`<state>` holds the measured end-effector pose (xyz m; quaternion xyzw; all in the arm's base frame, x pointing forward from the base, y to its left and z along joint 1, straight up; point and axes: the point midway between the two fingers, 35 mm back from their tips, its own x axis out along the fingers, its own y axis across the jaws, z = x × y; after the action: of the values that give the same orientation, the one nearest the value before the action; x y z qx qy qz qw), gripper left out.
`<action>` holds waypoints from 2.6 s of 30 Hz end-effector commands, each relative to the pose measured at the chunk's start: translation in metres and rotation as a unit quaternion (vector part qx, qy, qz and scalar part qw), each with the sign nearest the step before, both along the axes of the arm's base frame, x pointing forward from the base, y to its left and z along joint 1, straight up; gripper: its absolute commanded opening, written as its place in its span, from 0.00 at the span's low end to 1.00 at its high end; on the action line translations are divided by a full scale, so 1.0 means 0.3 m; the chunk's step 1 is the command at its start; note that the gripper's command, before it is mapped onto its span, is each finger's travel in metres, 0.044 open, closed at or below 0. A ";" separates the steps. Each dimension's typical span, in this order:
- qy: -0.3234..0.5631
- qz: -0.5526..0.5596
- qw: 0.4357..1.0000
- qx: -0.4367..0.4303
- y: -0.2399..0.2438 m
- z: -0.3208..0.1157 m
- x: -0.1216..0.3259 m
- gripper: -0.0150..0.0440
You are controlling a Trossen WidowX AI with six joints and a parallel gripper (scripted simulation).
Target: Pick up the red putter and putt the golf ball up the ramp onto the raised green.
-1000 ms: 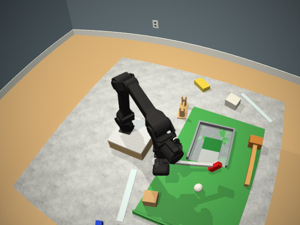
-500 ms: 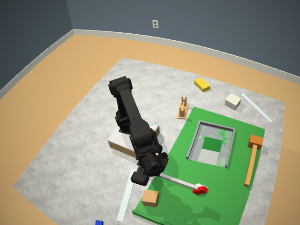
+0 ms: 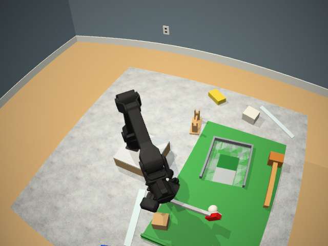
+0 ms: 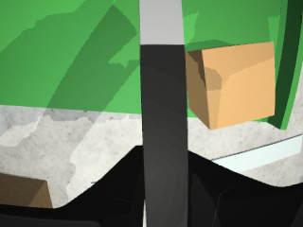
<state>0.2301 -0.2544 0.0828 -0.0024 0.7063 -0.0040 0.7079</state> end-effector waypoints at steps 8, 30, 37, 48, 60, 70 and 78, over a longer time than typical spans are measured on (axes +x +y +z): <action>-0.005 -0.003 1.000 -0.006 -0.007 -0.046 0.006 0.25; -0.003 0.000 1.000 -0.004 -0.012 -0.087 0.004 0.25; -0.005 -0.003 1.000 -0.006 -0.097 -0.092 0.005 0.25; -0.003 -0.004 1.000 -0.004 -0.097 -0.098 0.003 0.25; -0.005 -0.003 1.000 -0.001 0.330 -0.103 0.013 0.25; -0.006 -0.003 1.000 -0.001 0.353 -0.064 0.010 0.25; -0.006 -0.003 1.000 -0.001 0.356 0.082 0.006 0.25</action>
<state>0.2308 -0.1473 0.0851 0.0012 0.7082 -0.0012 0.7060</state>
